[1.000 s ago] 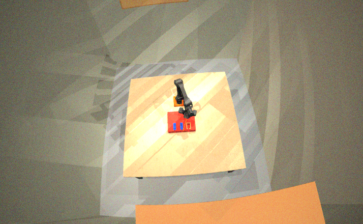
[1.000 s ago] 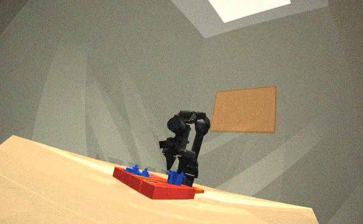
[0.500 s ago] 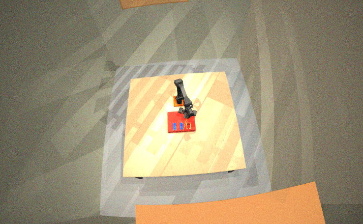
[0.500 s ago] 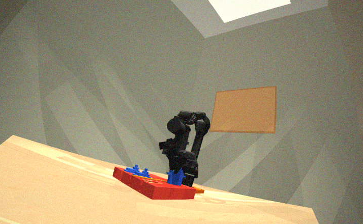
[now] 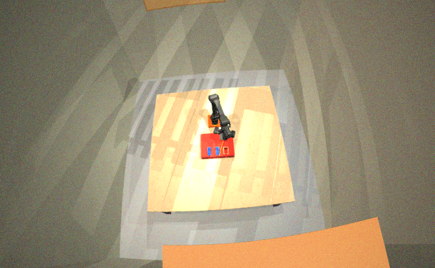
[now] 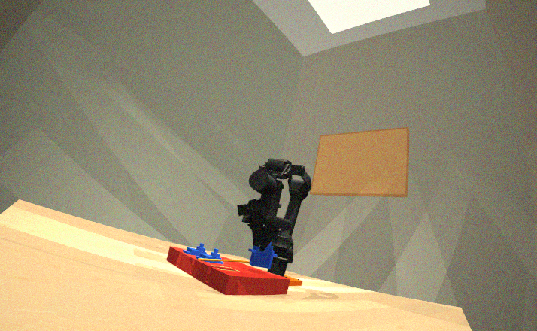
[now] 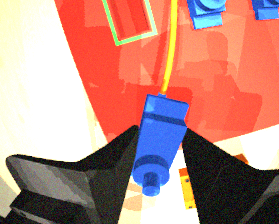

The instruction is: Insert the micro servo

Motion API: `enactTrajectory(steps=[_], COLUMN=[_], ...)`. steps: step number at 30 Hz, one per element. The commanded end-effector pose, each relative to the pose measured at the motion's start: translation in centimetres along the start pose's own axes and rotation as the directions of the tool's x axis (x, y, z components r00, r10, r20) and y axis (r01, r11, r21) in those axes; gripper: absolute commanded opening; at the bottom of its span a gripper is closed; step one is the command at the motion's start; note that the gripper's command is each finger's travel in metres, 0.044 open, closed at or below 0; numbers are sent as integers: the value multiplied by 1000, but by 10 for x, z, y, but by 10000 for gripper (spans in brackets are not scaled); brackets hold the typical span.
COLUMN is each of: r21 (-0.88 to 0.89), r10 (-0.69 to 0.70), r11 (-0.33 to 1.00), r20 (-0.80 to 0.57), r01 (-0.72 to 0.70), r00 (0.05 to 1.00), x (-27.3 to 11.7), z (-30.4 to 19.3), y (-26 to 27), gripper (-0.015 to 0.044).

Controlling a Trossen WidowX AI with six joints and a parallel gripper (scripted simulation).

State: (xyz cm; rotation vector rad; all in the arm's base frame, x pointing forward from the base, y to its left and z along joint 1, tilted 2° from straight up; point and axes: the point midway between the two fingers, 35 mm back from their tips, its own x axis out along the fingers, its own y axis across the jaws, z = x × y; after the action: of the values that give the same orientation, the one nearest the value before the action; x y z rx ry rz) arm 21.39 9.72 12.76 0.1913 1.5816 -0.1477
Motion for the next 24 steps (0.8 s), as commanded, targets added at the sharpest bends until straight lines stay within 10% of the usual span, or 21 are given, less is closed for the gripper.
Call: enactTrajectory(steps=[1,24], r21=[-1,-1], r10=[10,11], r11=[1000,1000], r20=[12,13], r01=[-10,-11], r00=[1000,1000], x=[-11,-11], z=[-2,8], y=[-1,12], gripper=[0,0])
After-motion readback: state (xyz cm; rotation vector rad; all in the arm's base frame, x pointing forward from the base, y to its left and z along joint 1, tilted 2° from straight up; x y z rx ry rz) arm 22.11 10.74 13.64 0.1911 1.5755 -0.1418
